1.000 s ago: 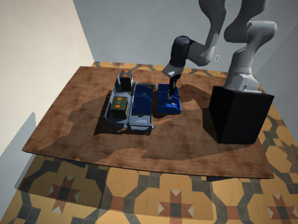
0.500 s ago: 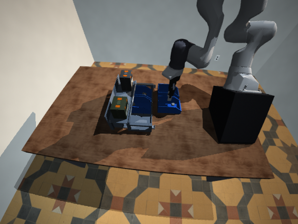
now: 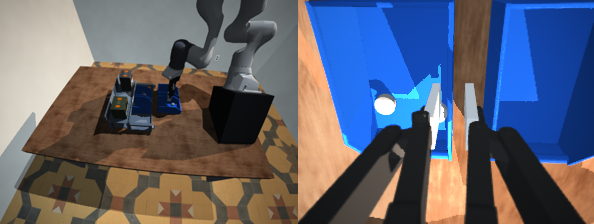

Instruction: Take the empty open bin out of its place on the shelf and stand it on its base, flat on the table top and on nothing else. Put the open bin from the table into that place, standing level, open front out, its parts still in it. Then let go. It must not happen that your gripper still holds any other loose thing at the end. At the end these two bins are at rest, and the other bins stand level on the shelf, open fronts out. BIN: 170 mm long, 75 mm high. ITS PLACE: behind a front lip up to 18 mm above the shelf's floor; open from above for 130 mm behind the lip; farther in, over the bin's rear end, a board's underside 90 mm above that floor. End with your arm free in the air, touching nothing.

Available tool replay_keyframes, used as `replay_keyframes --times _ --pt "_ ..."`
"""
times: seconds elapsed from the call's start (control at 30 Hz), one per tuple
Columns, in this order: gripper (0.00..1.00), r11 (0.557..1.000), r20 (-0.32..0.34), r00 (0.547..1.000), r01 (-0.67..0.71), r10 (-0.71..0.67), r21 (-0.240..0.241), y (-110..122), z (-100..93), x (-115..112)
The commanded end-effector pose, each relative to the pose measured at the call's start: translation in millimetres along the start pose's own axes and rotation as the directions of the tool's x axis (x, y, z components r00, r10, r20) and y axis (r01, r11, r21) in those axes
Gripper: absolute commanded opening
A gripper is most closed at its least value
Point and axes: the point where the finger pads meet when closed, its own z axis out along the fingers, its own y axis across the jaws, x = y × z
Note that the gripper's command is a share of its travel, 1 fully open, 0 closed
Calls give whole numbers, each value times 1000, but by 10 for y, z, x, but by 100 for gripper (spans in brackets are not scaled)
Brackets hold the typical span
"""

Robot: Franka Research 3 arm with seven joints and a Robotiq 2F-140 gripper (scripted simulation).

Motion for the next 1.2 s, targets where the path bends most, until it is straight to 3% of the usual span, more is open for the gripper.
replay_keyframes --times 0.0,0.07,0.1,1.17 --pt "15 1000 -4 1000 -9 9 4 -16 -3 22" --pt "15 1000 -4 1000 -9 9 4 -16 -3 22" --pt "0 1000 -4 1000 -9 9 4 -16 -3 22" --pt "0 1000 -4 1000 -9 9 4 -16 -5 22"
